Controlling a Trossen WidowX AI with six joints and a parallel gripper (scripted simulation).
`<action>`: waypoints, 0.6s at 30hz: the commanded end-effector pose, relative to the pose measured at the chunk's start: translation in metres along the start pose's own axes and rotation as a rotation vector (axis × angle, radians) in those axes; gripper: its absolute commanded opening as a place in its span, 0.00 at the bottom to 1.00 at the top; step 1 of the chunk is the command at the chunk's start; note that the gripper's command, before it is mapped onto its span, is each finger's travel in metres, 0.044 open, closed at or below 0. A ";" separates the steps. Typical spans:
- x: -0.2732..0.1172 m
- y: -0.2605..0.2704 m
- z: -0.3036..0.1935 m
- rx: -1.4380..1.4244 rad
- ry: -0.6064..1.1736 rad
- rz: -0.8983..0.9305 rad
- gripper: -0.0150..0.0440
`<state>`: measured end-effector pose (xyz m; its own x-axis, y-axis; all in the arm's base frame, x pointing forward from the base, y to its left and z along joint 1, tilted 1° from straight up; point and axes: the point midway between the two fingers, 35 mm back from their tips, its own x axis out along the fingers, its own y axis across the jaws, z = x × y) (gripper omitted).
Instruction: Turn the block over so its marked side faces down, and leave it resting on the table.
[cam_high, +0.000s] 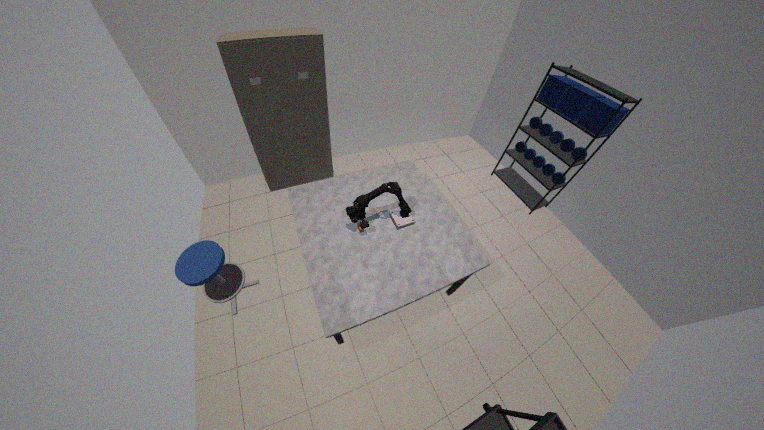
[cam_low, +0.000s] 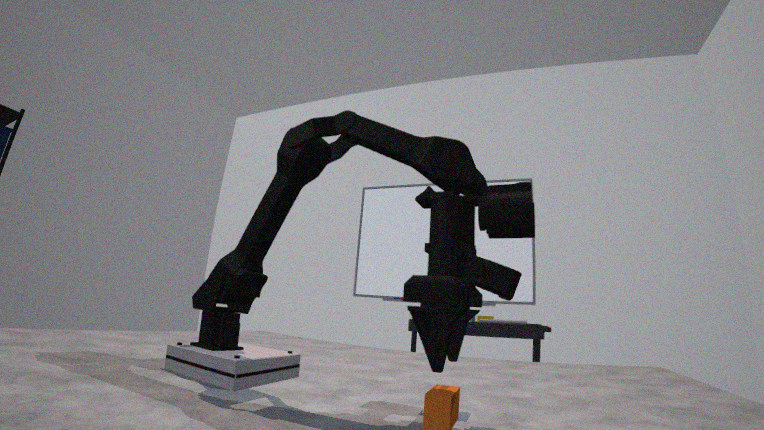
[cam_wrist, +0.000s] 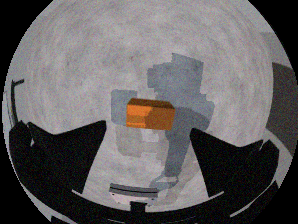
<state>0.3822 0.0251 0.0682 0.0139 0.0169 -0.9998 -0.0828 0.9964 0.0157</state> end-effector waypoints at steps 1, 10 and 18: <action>0.013 0.000 -0.001 -0.003 0.000 -0.003 1.00; 0.021 0.000 0.000 -0.003 0.000 -0.003 1.00; 0.035 -0.001 0.000 -0.003 0.000 -0.003 1.00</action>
<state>0.3844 0.0257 0.0410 0.0224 0.0174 -0.9996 -0.0839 0.9964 0.0155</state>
